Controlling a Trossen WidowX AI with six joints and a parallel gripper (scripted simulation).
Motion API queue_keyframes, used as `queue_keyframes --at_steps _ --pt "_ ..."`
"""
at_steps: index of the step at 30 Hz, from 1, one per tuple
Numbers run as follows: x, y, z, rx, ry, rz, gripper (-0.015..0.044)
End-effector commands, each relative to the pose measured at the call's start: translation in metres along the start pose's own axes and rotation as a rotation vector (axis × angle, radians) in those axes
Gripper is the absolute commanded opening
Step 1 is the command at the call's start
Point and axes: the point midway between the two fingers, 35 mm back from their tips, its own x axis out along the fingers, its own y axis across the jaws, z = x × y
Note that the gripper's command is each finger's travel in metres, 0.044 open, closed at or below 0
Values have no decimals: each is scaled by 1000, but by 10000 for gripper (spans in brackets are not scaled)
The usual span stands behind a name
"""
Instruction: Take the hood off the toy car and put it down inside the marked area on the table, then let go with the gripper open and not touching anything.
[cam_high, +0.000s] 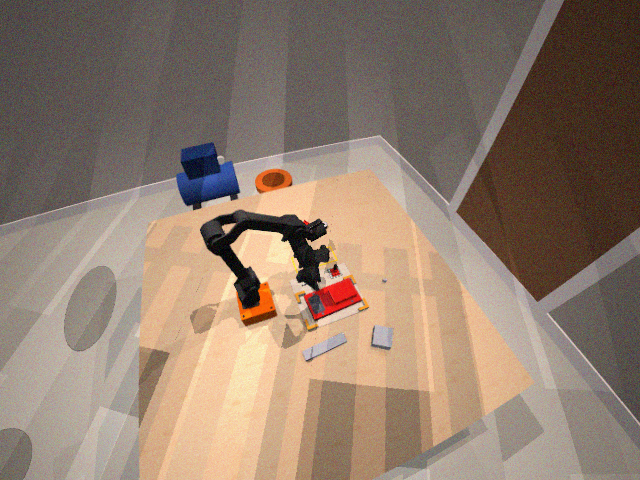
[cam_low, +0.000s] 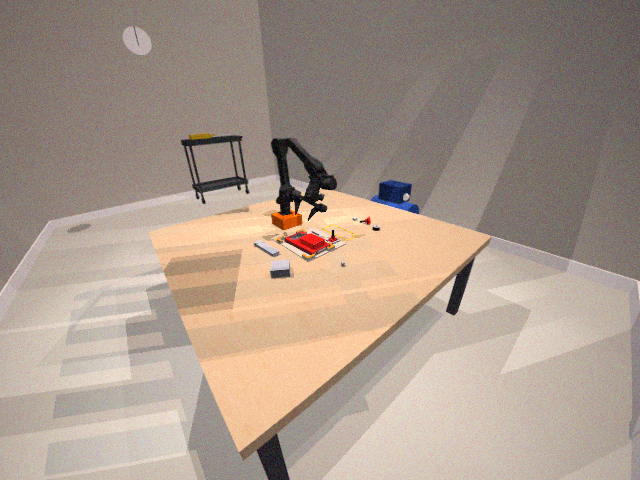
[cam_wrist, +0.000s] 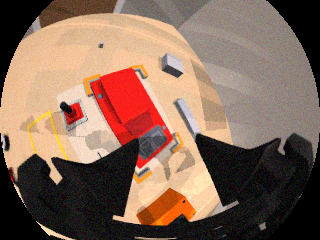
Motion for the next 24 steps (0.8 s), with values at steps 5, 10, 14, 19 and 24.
queue_keyframes --at_steps 5,10,14,19,24 --pt "17 15 38 -217 240 260 440" --pt "29 17 66 -314 299 468 440" --pt "40 14 89 -370 295 636 440" --pt "43 13 94 -378 290 665 440" --pt "43 13 94 -378 290 665 440"
